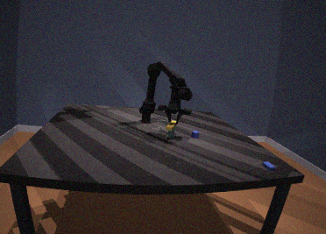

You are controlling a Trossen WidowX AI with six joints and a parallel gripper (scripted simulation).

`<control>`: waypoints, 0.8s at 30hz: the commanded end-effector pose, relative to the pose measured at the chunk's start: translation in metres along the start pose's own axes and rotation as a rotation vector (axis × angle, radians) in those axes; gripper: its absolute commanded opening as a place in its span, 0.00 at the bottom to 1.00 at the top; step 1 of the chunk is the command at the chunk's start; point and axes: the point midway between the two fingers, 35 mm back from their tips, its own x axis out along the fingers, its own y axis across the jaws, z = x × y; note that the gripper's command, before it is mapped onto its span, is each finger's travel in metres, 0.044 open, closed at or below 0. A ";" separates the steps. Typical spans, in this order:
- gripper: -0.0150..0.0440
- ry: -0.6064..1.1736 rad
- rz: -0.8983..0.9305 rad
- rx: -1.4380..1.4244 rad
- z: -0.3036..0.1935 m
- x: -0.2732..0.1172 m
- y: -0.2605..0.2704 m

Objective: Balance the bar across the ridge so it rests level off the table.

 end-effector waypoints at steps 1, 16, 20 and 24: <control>0.57 0.000 0.000 0.000 0.000 0.000 0.000; 0.79 0.000 0.000 0.000 0.000 0.000 0.000; 0.97 0.000 0.000 0.000 0.000 0.000 0.000; 1.00 0.000 0.000 0.000 0.000 -0.002 0.000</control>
